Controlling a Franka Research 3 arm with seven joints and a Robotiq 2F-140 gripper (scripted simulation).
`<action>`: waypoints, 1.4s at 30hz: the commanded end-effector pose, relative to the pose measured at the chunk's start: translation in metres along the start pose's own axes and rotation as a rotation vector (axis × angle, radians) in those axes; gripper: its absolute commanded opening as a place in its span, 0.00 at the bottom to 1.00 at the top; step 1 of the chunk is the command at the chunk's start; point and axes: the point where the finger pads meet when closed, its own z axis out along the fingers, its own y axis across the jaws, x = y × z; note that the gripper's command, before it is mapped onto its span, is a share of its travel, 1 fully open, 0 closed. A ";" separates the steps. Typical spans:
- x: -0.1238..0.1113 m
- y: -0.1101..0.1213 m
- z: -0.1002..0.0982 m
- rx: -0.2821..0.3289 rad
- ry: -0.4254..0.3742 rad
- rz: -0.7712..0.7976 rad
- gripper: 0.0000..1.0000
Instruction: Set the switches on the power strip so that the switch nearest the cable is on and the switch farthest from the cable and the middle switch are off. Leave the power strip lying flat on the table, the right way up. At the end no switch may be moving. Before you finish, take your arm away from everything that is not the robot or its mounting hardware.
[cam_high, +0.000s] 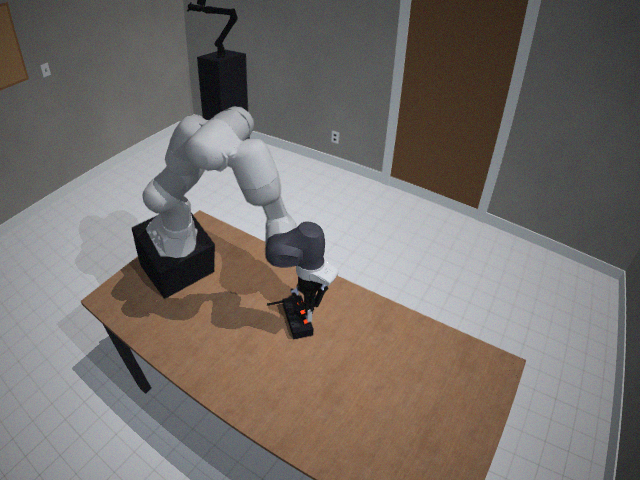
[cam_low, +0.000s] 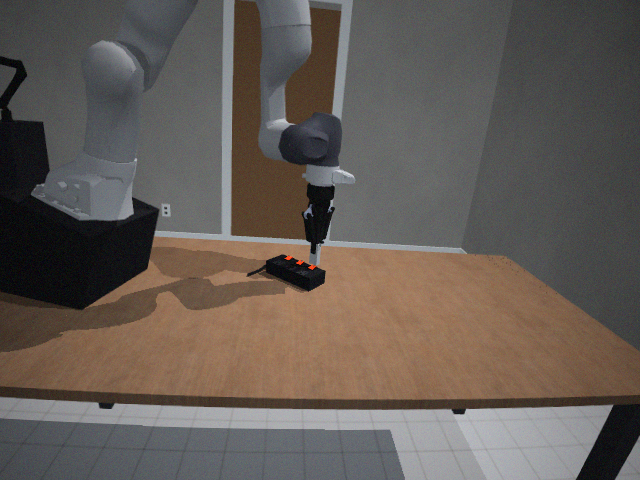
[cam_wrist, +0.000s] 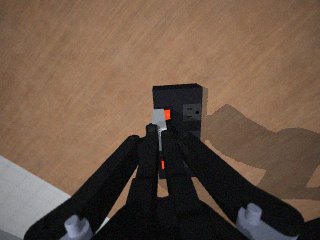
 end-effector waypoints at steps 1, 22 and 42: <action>0.000 0.000 0.000 0.002 0.001 0.000 0.00; 0.000 0.000 0.005 0.002 0.001 0.000 0.00; 0.000 0.000 0.010 0.002 0.001 0.000 0.00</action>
